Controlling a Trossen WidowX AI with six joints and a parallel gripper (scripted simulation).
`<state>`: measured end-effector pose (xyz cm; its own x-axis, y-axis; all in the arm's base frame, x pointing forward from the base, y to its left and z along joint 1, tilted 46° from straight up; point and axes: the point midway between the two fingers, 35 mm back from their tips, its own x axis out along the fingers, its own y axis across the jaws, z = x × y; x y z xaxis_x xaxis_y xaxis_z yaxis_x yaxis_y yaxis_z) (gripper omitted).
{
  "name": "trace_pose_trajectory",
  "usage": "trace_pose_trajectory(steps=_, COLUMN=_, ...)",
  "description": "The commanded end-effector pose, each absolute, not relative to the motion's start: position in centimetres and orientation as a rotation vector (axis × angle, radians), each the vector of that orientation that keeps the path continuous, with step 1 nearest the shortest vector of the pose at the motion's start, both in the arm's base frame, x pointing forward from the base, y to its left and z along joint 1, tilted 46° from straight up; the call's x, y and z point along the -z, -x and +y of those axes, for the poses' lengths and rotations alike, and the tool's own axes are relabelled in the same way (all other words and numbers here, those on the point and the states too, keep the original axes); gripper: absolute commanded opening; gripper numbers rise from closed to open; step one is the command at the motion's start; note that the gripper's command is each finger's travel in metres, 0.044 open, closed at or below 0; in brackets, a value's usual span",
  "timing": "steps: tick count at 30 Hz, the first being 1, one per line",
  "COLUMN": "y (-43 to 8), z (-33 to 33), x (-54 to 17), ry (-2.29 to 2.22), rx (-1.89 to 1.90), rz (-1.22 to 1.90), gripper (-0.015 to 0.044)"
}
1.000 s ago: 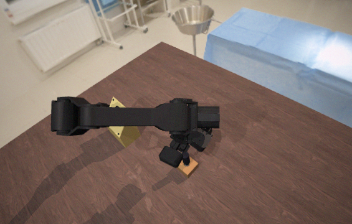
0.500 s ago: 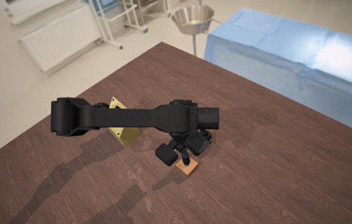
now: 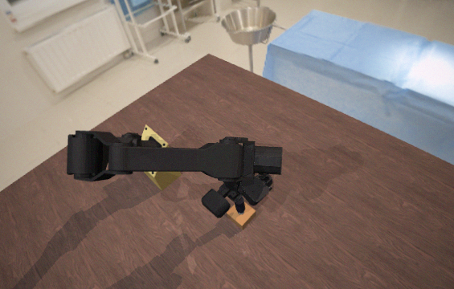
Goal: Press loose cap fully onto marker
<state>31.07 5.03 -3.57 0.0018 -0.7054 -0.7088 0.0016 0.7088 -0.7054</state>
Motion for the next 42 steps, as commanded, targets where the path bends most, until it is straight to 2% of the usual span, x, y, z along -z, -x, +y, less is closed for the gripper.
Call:
trace_pose_trajectory(steps=1, y=-31.1, z=4.6, x=3.9, ry=0.619, rx=0.611, rz=1.478, gripper=0.0)
trace_pose_trajectory(steps=16, y=-31.2, z=4.4, x=4.3, ry=0.611, rx=0.609, rz=1.475, gripper=0.0)
trace_pose_trajectory(steps=22, y=-31.3, z=10.0, x=-1.1, ry=0.609, rx=0.606, rz=1.478, gripper=0.0)
trace_pose_trajectory(steps=27, y=-31.1, z=10.7, x=-1.9, ry=0.61, rx=0.607, rz=1.479, gripper=0.0)
trace_pose_trajectory(steps=42, y=-31.1, z=10.7, x=-1.9, ry=0.61, rx=0.607, rz=1.479, gripper=0.0394)
